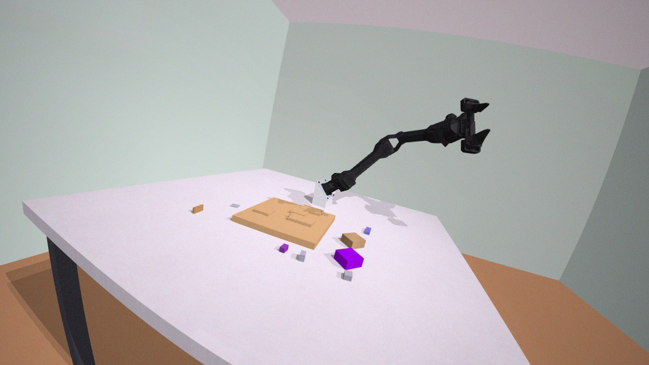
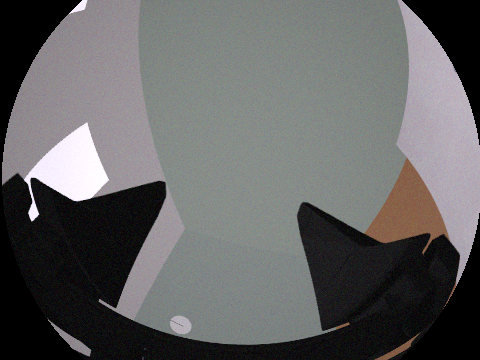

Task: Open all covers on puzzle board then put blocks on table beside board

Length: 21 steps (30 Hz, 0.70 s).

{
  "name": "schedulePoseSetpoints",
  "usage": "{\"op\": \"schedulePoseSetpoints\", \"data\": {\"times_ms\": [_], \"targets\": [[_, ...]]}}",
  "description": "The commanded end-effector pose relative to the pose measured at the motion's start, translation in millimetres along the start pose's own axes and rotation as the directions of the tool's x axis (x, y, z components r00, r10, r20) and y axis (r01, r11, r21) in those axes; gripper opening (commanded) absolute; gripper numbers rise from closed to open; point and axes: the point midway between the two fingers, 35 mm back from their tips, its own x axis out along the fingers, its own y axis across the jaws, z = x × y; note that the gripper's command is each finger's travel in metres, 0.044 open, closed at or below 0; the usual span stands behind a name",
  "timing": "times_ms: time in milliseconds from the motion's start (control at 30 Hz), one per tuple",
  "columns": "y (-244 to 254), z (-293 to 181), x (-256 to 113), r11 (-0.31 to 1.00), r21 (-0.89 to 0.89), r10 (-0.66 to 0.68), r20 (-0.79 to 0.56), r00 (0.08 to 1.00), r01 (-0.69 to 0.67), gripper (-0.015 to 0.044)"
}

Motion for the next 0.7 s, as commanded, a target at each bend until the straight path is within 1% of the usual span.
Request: {"op": "schedulePoseSetpoints", "data": {"times_ms": [0, 267, 467, 667], "targets": [[-0.6, 0.5, 0.4, 1.0, -0.003, -0.001, 0.001, 1.0, 0.001, 0.0374], [-27.6, 22.6, 15.6, 0.988, -0.138, -0.063, 0.046, 0.997, 0.069, 0.0164], [-50.0, 41.1, 29.6, 0.954, -0.269, -0.112, 0.091, 0.989, 0.133, 0.0006], [-69.7, 63.4, 42.4, 0.904, -0.38, -0.153, 0.146, 0.977, 0.198, 0.0]]}}
